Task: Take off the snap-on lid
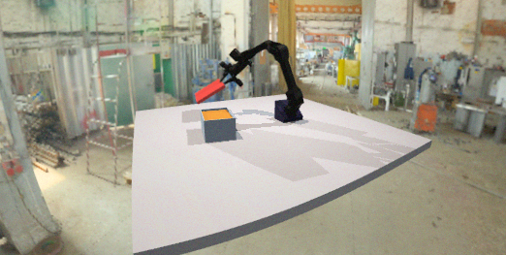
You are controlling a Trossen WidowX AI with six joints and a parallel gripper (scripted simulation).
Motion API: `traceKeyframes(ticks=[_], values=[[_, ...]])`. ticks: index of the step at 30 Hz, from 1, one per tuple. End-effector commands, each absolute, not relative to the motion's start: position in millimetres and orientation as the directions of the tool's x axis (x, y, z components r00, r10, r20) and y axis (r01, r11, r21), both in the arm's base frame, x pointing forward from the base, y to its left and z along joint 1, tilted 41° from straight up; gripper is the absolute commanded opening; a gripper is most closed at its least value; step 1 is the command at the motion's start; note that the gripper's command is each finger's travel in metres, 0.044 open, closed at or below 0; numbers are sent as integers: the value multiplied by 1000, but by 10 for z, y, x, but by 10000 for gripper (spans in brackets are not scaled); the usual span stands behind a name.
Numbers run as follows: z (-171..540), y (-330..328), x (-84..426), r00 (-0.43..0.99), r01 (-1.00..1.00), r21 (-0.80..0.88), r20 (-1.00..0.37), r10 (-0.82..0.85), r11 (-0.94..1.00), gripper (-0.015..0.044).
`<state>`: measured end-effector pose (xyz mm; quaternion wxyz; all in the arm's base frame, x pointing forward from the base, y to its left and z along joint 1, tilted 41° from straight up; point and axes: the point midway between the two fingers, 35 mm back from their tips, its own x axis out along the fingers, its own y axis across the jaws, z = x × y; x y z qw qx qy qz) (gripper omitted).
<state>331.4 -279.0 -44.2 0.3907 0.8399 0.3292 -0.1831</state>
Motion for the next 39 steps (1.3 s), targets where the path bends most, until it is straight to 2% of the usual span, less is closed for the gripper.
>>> traceKeyframes(ticks=[1,39], values=[[-467,-2762,3313,720,693,536,-559,411,-482,0],[-701,-2568,3293,720,692,536,-559,412,-483,0]])
